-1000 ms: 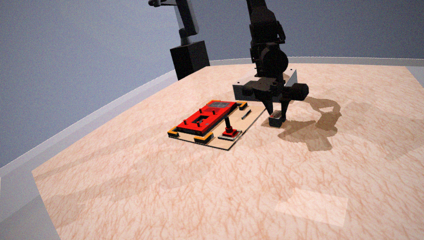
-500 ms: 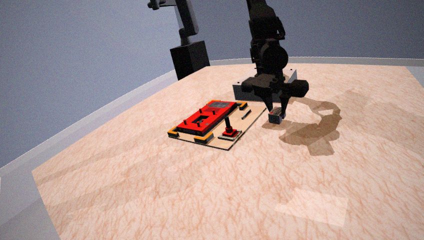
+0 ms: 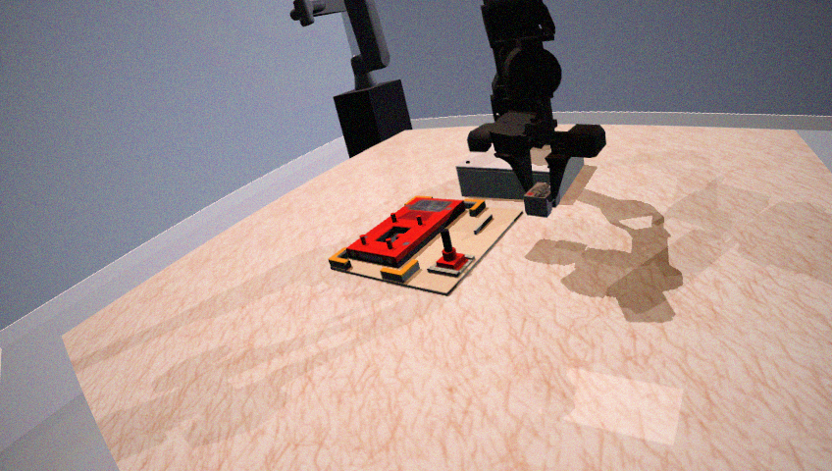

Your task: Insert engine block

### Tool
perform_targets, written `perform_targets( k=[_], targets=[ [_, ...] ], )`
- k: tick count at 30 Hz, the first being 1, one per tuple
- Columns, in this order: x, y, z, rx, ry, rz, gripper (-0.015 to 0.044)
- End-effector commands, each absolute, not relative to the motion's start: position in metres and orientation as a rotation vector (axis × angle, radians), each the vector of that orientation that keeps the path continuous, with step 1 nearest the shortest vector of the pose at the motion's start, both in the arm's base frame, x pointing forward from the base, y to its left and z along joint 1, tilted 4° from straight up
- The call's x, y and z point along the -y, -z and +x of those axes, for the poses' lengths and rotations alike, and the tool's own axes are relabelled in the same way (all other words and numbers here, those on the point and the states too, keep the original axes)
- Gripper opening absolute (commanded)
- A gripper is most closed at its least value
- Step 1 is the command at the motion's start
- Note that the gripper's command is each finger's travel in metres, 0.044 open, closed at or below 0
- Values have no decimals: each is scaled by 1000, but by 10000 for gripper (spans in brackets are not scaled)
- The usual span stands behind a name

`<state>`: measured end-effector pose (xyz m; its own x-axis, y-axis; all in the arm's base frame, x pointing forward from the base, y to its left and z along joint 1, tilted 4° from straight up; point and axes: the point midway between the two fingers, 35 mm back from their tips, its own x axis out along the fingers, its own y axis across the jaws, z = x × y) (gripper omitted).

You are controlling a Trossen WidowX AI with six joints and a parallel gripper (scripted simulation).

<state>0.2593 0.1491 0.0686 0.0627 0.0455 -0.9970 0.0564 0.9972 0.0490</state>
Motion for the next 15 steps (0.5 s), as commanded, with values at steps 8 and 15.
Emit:
perform_targets(
  k=[8,15],
  targets=[
    [-148,-106,257,-1496,8,88,0],
    [-145,-128,253,-1496,9,88,0]
  ],
)
